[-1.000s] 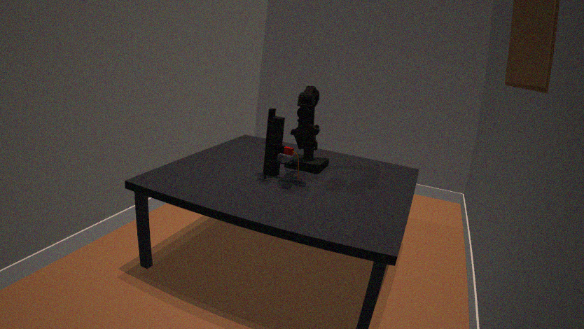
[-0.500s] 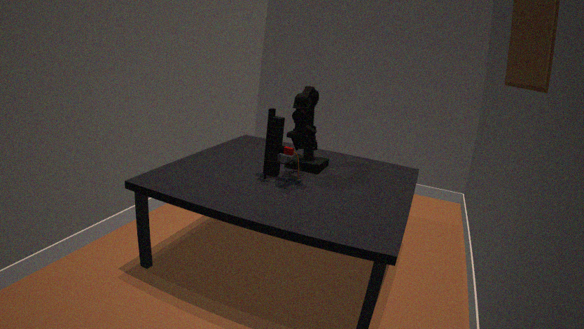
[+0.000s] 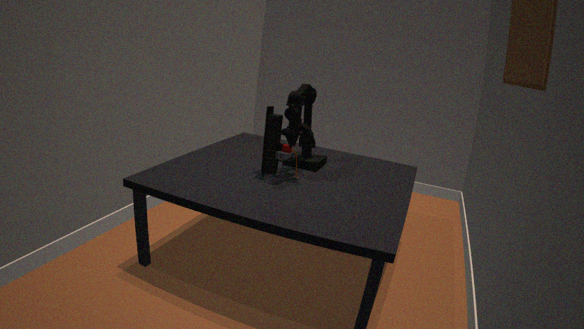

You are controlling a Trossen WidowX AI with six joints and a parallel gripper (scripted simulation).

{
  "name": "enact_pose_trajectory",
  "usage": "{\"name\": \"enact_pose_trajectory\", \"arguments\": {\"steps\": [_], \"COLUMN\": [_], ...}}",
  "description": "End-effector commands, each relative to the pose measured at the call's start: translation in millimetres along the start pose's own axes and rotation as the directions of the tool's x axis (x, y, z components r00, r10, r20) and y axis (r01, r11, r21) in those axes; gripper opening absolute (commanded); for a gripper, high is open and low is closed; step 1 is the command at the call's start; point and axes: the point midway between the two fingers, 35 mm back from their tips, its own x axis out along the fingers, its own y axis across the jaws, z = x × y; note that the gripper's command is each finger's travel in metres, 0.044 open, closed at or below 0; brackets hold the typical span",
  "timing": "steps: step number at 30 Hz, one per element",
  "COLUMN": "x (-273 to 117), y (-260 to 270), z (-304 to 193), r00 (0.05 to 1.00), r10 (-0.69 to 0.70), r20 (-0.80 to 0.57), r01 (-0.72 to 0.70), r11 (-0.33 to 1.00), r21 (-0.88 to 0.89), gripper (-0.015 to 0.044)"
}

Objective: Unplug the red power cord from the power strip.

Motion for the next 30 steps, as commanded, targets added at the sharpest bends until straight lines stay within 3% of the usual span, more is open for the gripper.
{"name": "enact_pose_trajectory", "arguments": {"steps": [1, 26, 30], "x": [-0.4, 11.5, 9.0], "y": [2.0, 2.9, 2.3], "z": [-8.5, -19.1, -18.3], "r00": [1.000, 1.000, 1.000], "r10": [0.001, 0.001, 0.001], "r20": [-0.005, -0.006, -0.002], "r01": [-0.001, -0.001, -0.001], "r11": [1.000, 1.000, 1.000], "r21": [-0.006, -0.006, 0.001], "gripper": [0.0160, 0.0160, 0.0055]}}
